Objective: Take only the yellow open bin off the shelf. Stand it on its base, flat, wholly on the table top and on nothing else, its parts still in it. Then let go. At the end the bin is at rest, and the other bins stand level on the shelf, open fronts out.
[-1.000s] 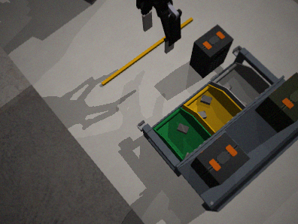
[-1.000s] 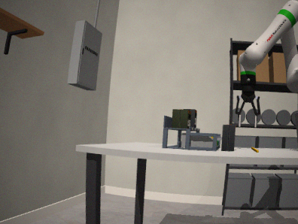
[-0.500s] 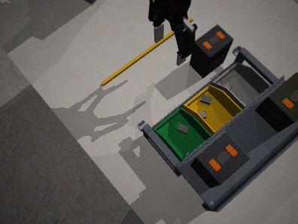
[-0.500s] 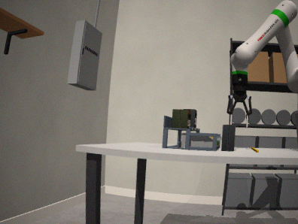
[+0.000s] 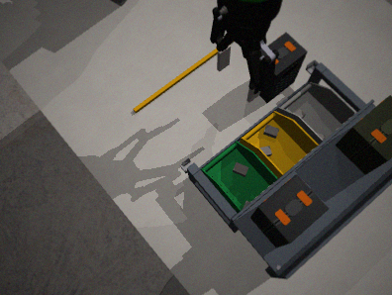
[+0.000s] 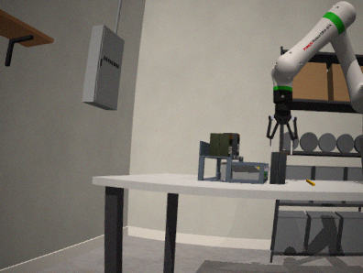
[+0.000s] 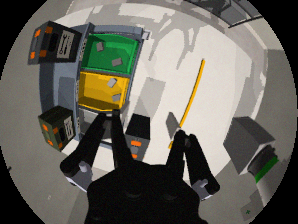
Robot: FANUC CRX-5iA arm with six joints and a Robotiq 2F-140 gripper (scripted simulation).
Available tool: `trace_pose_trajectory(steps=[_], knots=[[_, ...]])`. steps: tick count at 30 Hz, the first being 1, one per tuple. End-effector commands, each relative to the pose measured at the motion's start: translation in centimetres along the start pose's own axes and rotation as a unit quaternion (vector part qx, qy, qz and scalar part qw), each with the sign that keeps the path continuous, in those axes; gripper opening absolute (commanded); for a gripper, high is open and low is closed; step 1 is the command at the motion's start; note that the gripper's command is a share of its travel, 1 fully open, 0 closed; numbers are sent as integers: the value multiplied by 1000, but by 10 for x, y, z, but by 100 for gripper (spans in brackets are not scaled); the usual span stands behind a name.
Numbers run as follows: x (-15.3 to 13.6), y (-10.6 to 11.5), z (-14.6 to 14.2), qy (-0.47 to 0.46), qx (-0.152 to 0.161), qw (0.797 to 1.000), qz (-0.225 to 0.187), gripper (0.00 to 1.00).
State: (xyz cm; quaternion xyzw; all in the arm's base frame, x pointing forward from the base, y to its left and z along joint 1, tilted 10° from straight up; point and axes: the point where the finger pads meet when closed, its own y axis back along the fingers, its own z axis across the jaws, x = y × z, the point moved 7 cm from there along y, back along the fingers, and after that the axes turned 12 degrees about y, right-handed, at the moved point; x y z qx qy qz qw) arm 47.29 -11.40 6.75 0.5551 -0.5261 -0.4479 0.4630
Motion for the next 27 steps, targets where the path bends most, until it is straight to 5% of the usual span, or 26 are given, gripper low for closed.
trace_pose_trajectory(steps=[1, 8, 13, 27], knots=[[1, -1, -5, 0, -1, 1000, -1, 57], [1, -1, -5, 0, -1, 1000, -1, 57], [13, -2, -59, 0, -1, 1000, -1, 57], [16, -2, -75, 0, -1, 1000, -1, 57]])
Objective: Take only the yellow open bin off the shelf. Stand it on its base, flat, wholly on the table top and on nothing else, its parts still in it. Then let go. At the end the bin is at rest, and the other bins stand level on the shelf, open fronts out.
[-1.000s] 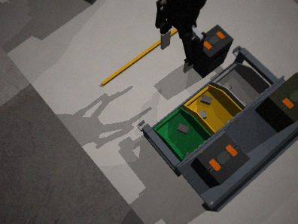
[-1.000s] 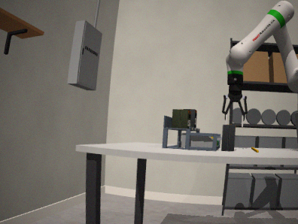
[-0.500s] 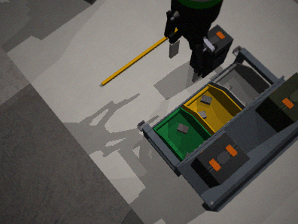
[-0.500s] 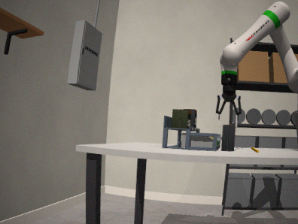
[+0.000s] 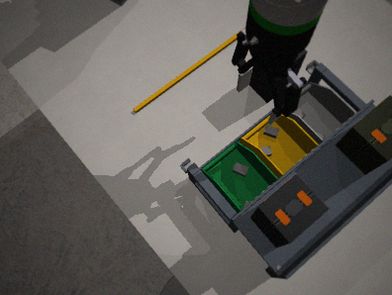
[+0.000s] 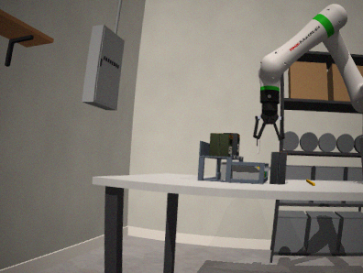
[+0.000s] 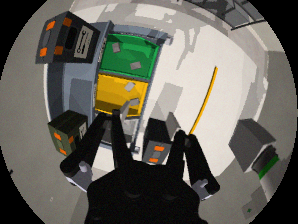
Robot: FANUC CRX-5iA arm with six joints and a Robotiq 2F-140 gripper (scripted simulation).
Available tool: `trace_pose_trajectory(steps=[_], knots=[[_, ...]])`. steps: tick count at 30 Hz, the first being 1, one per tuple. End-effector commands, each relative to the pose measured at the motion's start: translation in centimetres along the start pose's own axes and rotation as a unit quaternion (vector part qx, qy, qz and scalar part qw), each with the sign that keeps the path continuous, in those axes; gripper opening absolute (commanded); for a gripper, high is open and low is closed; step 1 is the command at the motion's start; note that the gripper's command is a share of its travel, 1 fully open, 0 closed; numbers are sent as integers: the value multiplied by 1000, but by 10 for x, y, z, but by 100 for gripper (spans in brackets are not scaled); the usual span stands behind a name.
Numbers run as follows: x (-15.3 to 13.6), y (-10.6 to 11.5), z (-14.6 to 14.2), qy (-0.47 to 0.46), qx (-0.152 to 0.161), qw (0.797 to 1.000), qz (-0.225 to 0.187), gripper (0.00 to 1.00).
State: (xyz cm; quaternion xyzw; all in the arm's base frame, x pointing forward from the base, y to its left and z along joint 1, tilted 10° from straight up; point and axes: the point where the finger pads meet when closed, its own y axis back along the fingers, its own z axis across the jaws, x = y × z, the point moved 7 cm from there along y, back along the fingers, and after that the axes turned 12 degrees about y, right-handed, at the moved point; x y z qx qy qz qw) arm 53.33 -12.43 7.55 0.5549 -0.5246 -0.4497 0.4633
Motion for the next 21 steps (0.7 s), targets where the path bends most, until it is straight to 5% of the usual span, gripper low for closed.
trace_pose_trajectory(steps=[1, 3, 21], knots=[[5, 0, -23, 0, 0, 1000, 0, 57], [8, 0, -38, 0, 0, 1000, 0, 57], [6, 0, -29, 0, 0, 1000, 0, 57]])
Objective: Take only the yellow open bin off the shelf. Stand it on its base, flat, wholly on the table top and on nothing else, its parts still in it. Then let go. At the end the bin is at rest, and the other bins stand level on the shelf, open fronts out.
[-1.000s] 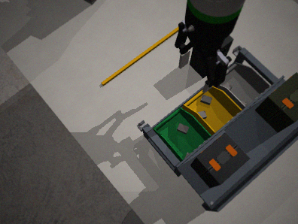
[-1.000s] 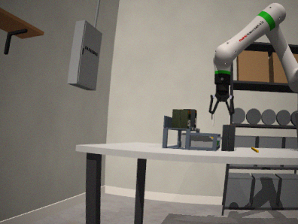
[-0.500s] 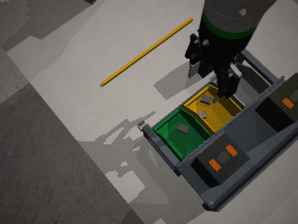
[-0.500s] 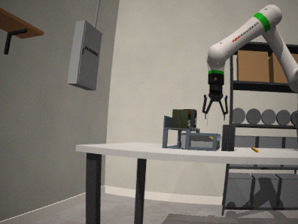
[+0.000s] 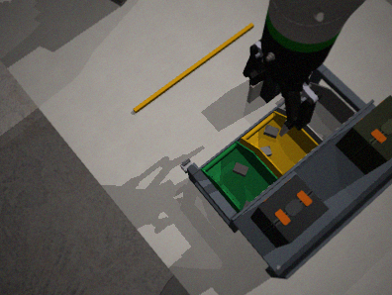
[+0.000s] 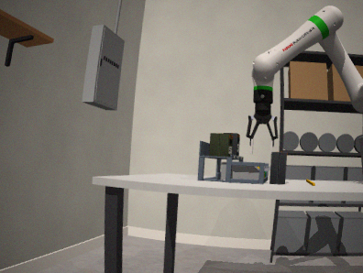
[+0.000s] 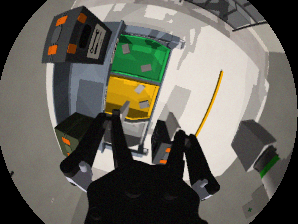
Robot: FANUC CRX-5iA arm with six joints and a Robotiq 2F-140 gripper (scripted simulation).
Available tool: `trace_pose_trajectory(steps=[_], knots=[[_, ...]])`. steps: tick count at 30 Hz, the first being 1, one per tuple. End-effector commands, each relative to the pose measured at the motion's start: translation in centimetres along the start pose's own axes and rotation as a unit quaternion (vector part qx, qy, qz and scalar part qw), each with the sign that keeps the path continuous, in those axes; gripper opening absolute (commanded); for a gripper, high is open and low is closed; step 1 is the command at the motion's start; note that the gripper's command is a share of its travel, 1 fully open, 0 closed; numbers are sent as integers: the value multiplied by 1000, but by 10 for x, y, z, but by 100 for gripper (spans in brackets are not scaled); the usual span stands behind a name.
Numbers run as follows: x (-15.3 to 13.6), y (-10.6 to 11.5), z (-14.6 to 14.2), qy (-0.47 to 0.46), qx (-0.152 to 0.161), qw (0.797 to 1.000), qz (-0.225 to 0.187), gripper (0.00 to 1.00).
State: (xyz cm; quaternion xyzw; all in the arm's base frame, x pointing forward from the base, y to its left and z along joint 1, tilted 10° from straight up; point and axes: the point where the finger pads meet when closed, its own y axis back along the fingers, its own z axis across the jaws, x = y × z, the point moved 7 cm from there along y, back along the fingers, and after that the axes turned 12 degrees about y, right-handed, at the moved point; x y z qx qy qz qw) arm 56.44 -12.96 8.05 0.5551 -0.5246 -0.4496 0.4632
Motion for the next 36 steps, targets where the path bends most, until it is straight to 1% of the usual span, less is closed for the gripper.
trace_pose_trajectory(steps=[1, 36], knots=[[-1, 0, 2, 0, 0, 1000, 0, 57], [-2, 0, 10, 0, 0, 1000, 0, 57]])
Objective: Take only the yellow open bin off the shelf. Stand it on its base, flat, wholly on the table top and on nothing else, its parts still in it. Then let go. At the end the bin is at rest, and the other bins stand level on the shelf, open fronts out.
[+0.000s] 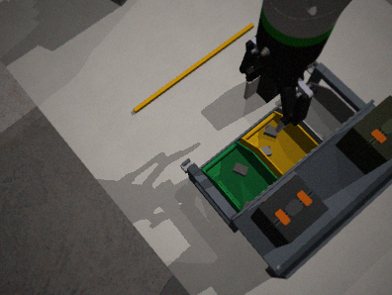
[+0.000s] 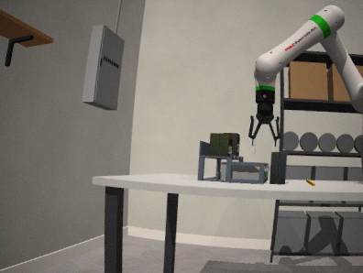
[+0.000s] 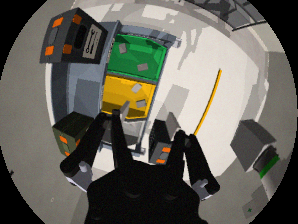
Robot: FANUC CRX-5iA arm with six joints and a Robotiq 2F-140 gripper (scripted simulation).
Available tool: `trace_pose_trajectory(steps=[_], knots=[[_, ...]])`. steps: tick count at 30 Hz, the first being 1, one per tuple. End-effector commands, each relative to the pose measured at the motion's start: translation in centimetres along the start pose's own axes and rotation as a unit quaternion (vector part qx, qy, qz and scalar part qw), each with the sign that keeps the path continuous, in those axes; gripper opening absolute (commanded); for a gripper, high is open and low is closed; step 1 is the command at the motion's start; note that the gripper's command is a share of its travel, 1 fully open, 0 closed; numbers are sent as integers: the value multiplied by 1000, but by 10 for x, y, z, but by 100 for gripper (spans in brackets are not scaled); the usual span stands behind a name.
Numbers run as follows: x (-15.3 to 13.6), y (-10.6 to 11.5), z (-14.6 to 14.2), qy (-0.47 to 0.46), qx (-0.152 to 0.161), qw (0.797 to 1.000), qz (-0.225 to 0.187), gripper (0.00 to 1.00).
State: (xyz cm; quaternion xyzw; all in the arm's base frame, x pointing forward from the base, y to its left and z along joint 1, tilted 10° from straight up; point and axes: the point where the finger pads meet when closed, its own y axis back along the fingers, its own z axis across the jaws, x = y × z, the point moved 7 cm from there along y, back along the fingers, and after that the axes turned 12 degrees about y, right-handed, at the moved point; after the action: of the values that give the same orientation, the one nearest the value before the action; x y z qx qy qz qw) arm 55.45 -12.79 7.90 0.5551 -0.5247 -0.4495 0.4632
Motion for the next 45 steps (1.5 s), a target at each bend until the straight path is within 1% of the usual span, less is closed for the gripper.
trace_pose_trajectory(steps=[1, 26, 31, 43, 45], knots=[[0, 0, 0, 0, 0, 1000, 0, 57], [0, 0, 0, 0, 0, 1000, 0, 57], [0, -30, 1, 0, 0, 1000, 0, 57], [0, -30, 1, 0, 0, 1000, 0, 57], [0, -48, 2, 0, 0, 1000, 0, 57]])
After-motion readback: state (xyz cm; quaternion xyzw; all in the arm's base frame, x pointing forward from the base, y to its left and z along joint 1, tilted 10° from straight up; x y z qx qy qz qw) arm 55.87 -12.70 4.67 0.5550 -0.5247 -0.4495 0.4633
